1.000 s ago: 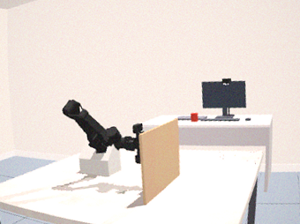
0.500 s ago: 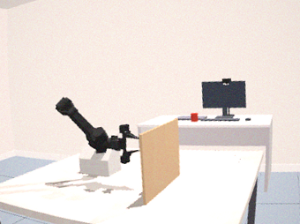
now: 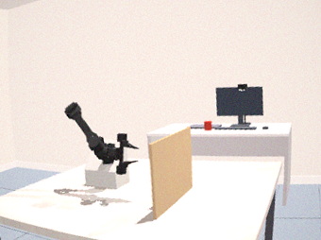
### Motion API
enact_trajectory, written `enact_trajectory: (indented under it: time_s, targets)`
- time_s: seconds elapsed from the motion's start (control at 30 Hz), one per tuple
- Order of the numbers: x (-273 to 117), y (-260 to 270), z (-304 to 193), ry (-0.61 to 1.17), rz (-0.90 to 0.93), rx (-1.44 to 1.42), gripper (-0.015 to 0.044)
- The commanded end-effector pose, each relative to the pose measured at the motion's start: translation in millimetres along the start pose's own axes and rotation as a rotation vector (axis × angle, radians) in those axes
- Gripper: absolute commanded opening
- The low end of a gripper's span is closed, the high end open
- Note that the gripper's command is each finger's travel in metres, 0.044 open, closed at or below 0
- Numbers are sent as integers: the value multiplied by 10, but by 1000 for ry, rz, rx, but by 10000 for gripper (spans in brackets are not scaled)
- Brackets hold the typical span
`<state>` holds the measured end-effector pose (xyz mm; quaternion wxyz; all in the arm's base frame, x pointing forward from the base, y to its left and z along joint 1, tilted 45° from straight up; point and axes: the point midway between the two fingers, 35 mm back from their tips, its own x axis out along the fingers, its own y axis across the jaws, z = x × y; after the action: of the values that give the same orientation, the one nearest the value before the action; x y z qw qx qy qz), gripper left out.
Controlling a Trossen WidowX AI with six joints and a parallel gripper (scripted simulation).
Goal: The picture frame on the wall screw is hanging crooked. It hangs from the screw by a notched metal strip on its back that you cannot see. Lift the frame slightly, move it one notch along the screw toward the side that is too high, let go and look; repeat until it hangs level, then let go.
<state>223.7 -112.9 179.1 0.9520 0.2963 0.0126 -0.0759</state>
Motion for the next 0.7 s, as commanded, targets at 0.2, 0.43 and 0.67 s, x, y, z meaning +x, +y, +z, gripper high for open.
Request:
enact_trajectory:
  time_s: [0.2, 0.43, 0.67]
  targets:
    - [-498, 270, -121, 42, 34, -62, 260]
    - [-647, 393, -249, 49, 51, -71, 260]
    - [-647, 393, -249, 49, 52, -90, 260]
